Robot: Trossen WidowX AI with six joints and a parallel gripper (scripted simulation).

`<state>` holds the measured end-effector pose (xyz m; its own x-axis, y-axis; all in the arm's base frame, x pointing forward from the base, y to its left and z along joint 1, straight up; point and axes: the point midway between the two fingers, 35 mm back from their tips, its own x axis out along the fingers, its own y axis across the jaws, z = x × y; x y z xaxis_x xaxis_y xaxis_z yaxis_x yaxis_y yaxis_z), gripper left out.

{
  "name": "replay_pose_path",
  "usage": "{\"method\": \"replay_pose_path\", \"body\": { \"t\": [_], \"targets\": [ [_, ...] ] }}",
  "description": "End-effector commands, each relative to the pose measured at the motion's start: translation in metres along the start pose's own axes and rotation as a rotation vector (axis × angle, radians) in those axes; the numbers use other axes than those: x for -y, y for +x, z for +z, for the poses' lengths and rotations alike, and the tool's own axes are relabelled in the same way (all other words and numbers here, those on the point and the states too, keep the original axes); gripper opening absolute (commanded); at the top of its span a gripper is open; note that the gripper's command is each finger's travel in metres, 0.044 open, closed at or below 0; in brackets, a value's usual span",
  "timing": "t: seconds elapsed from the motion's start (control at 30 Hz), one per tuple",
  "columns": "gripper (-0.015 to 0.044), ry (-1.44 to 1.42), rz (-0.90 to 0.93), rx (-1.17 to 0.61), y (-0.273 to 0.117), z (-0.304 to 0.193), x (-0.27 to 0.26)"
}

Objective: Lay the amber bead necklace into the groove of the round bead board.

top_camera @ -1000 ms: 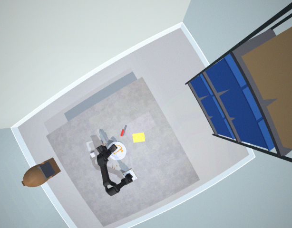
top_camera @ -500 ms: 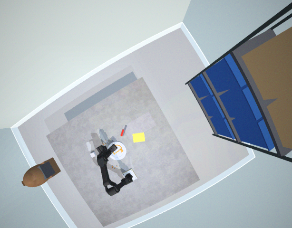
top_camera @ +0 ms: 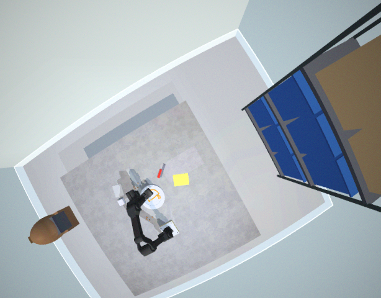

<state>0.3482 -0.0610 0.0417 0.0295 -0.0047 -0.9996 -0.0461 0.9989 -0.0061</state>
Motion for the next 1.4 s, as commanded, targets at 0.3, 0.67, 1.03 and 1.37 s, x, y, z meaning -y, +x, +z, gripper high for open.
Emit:
{"method": "replay_pose_path", "body": {
  "t": [0.3, 0.67, 1.03, 1.37],
  "targets": [
    [0.0, -0.003, -0.001, 0.0, -0.006, 0.0, 0.0],
    [0.0, -0.003, 0.0, 0.001, -0.006, 0.005, -0.011],
    [0.0, -0.003, 0.0, 0.001, 0.002, 0.005, -0.011],
    [0.0263, -0.007, 0.0, 0.003, -0.002, 0.005, -0.011]
  ]
}}
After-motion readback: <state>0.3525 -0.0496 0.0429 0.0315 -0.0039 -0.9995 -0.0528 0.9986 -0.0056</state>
